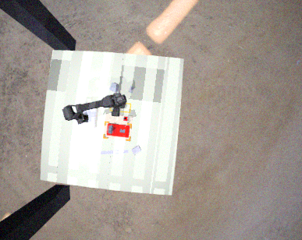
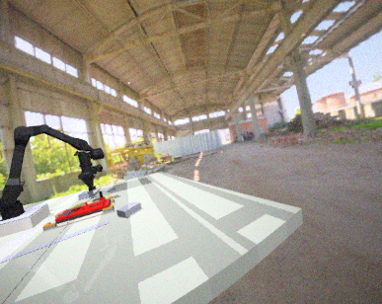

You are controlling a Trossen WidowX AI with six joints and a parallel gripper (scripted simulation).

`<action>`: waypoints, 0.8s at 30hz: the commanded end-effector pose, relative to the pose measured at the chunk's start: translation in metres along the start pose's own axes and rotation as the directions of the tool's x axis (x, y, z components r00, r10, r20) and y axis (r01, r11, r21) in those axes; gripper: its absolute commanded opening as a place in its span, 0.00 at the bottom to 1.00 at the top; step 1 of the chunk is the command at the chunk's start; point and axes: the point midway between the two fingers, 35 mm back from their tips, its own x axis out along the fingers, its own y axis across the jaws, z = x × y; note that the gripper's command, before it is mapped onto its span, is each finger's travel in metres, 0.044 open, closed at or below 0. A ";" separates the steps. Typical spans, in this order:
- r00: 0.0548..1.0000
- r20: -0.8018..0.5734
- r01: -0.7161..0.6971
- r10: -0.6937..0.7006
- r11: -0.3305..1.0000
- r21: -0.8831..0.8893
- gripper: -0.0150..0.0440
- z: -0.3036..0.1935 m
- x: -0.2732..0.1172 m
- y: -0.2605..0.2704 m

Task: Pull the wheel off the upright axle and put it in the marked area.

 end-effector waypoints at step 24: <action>1.000 -0.019 0.008 -0.008 1.000 0.004 0.76 -0.006 0.053 -0.002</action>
